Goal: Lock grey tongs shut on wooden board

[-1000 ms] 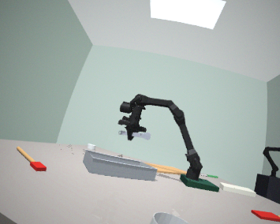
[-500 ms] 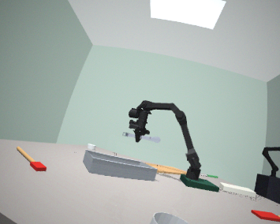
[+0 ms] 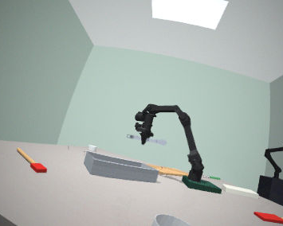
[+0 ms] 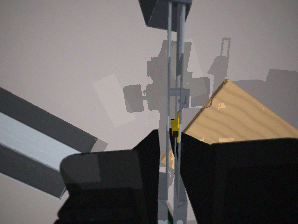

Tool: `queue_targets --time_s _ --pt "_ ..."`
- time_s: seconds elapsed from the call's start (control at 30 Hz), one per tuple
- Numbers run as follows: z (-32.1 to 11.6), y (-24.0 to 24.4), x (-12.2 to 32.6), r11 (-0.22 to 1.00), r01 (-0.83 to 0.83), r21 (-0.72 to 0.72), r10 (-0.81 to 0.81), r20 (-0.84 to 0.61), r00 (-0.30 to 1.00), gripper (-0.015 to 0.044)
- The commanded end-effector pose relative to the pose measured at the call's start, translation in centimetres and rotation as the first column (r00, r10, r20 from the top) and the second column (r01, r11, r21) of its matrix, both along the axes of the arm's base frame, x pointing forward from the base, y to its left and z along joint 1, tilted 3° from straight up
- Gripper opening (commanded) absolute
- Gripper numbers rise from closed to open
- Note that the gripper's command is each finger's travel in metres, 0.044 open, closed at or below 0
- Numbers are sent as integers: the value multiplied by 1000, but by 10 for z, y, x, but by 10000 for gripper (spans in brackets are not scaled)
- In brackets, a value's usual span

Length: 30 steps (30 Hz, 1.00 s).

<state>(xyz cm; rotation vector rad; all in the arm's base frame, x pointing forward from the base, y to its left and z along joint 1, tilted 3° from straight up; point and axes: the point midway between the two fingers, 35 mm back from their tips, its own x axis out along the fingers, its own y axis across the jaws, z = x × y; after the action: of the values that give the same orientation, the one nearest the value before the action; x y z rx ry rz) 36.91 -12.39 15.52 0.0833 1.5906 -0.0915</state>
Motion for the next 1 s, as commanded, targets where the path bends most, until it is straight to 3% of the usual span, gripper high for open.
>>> queue_targets --time_s 0.0,0.97 --pt "4 -25 -12 999 -40 -7 40 8 999 -150" --pt "9 -161 -142 883 -470 -8 470 -9 883 -150"
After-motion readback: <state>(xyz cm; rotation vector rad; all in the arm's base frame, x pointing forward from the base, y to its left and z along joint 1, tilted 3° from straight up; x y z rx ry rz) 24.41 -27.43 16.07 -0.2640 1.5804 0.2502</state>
